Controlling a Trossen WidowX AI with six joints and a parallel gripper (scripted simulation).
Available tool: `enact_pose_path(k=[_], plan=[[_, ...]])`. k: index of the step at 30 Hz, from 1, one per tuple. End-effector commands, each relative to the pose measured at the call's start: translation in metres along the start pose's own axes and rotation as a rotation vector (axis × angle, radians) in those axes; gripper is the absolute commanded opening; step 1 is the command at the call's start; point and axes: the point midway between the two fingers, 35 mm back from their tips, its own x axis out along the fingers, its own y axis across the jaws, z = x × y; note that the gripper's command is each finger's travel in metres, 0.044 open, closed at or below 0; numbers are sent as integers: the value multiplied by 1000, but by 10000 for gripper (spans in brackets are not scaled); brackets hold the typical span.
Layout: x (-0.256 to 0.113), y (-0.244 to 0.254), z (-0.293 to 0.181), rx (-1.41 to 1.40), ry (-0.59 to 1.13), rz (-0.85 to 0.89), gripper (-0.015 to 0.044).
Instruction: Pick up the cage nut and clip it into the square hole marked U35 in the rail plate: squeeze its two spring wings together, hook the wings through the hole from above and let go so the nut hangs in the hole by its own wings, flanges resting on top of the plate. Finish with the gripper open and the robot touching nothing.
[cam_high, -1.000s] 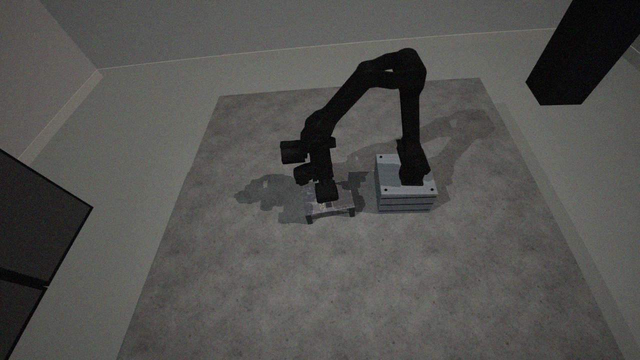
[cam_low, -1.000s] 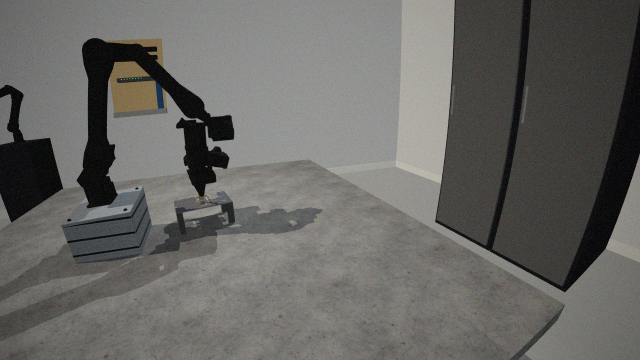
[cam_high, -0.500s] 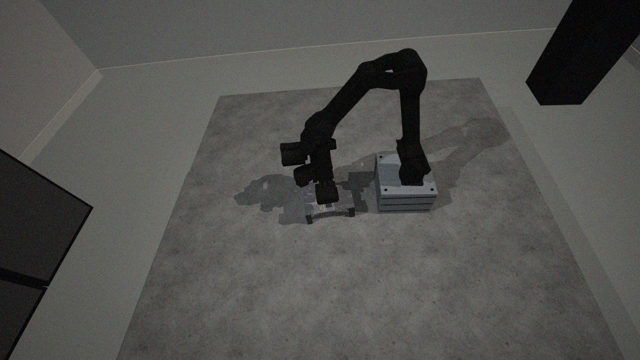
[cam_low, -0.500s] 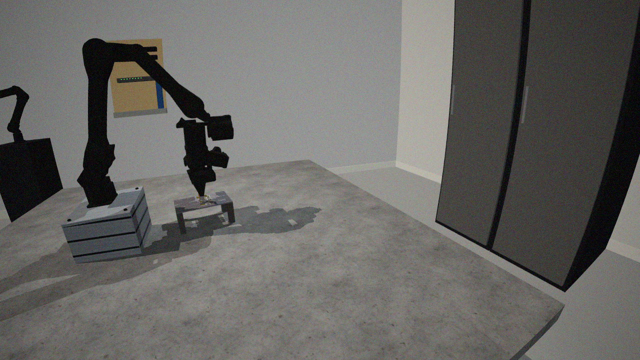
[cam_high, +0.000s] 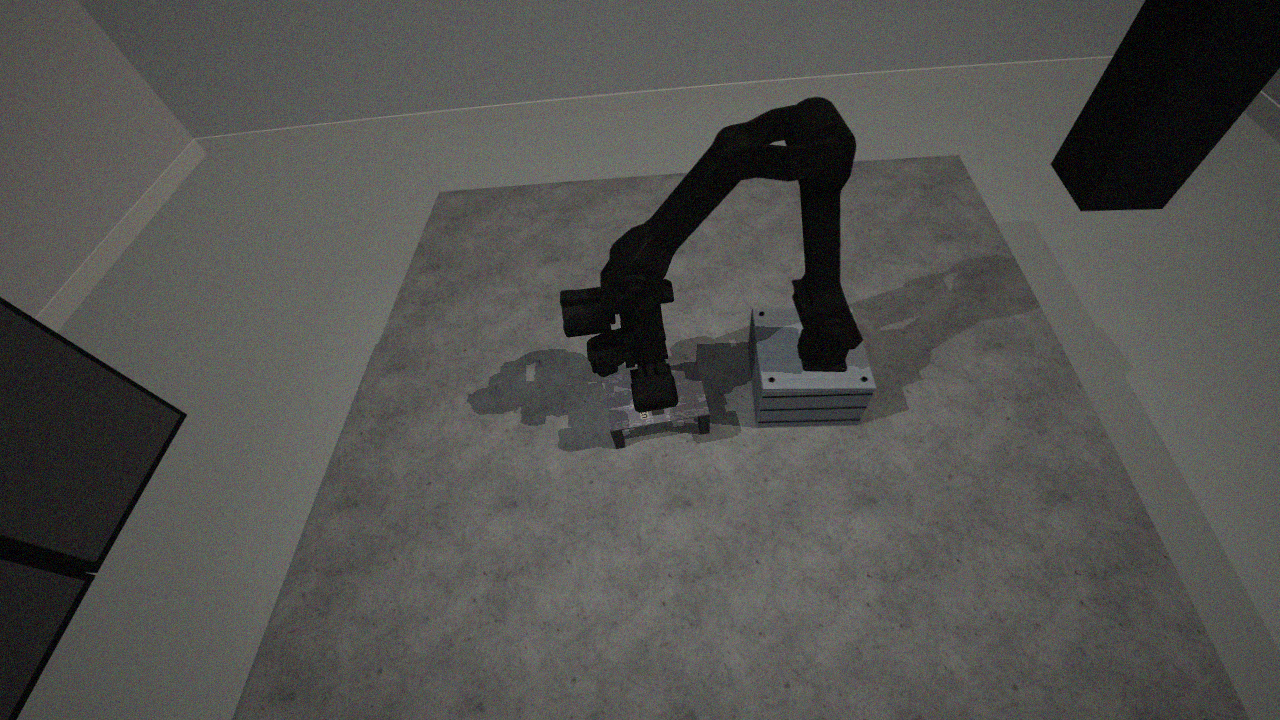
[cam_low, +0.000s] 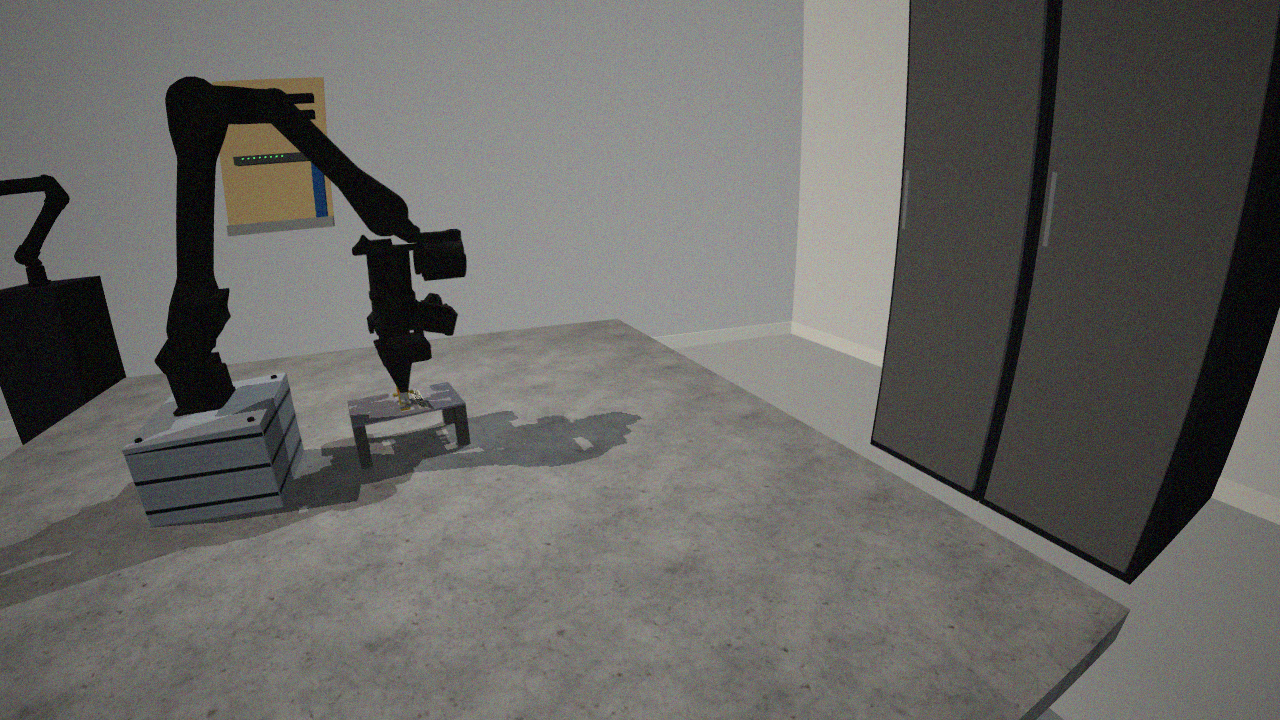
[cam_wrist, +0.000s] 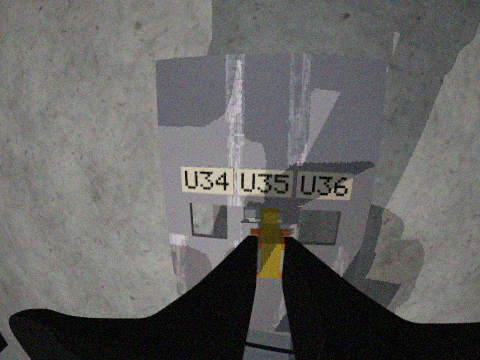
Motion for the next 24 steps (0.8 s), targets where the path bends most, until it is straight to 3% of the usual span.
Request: enact_pose_path(k=[1, 24], plan=[[0, 0, 0, 2, -3, -10, 25], [0, 3, 1, 2, -3, -47, 25]])
